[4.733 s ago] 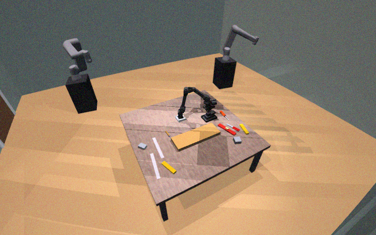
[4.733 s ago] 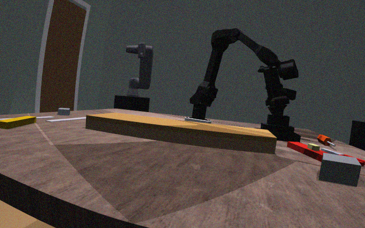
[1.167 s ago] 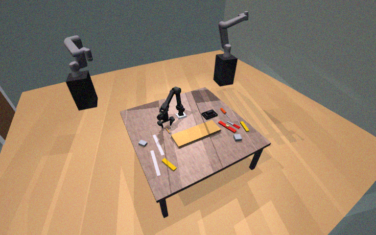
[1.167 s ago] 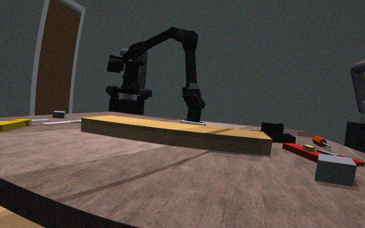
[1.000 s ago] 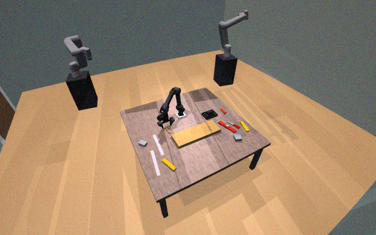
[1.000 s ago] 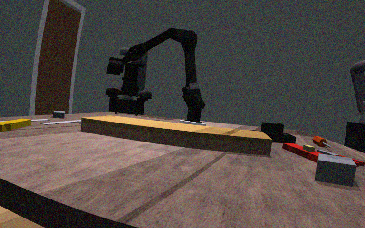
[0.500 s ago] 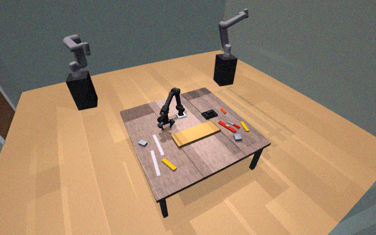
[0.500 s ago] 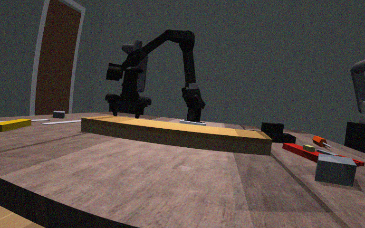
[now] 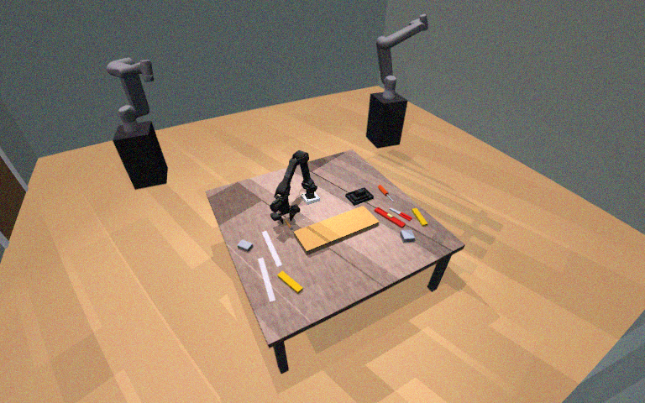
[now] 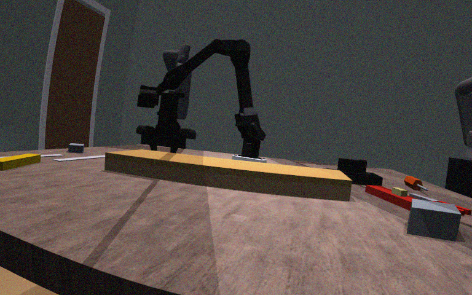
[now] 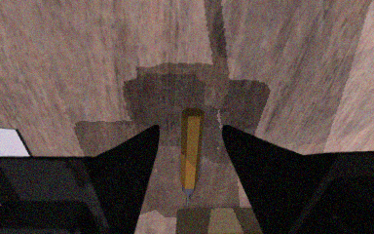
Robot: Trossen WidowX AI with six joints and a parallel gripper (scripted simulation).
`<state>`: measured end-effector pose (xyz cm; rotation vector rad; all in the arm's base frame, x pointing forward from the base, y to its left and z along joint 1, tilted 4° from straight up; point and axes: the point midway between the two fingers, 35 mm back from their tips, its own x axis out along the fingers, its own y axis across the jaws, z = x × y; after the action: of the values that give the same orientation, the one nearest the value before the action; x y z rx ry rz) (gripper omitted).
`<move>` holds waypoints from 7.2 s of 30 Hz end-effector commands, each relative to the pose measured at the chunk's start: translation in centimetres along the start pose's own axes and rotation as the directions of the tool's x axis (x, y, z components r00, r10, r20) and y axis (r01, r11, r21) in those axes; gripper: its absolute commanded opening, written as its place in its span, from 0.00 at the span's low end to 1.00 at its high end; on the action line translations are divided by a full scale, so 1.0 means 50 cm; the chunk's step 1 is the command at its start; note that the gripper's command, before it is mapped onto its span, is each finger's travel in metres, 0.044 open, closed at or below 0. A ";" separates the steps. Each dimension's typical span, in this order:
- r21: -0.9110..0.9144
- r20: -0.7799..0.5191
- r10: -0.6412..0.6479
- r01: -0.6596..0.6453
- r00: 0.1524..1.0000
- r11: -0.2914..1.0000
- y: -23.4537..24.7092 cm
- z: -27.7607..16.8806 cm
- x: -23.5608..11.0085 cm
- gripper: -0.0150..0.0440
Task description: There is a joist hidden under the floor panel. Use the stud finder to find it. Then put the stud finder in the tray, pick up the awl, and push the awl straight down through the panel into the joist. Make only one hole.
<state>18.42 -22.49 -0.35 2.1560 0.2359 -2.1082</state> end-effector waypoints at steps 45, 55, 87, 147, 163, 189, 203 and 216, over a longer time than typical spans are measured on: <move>-0.210 -0.150 0.052 -0.083 0.987 0.974 0.020 -0.053 -0.239 0.25; -0.486 -0.370 0.128 -0.309 0.920 0.817 0.049 -0.104 -0.246 0.25; -0.486 -0.871 0.201 -0.725 0.449 -0.488 0.070 -0.198 -0.364 0.25; -0.101 -0.953 0.073 -0.081 0.293 -0.992 -0.257 -0.430 -0.340 0.25; -0.074 -0.965 0.063 -0.034 0.254 -0.997 -0.388 -0.454 -0.328 0.25; -0.037 -0.987 0.033 -0.021 0.157 -0.999 -0.574 -0.418 -0.324 0.25; -0.037 -0.987 0.033 -0.021 0.157 -0.999 -0.575 -0.419 -0.314 0.25; -0.037 -0.987 0.033 -0.021 0.157 -0.999 -0.575 -0.420 -0.301 0.25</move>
<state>33.17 9.35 16.04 0.0323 0.1403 0.1633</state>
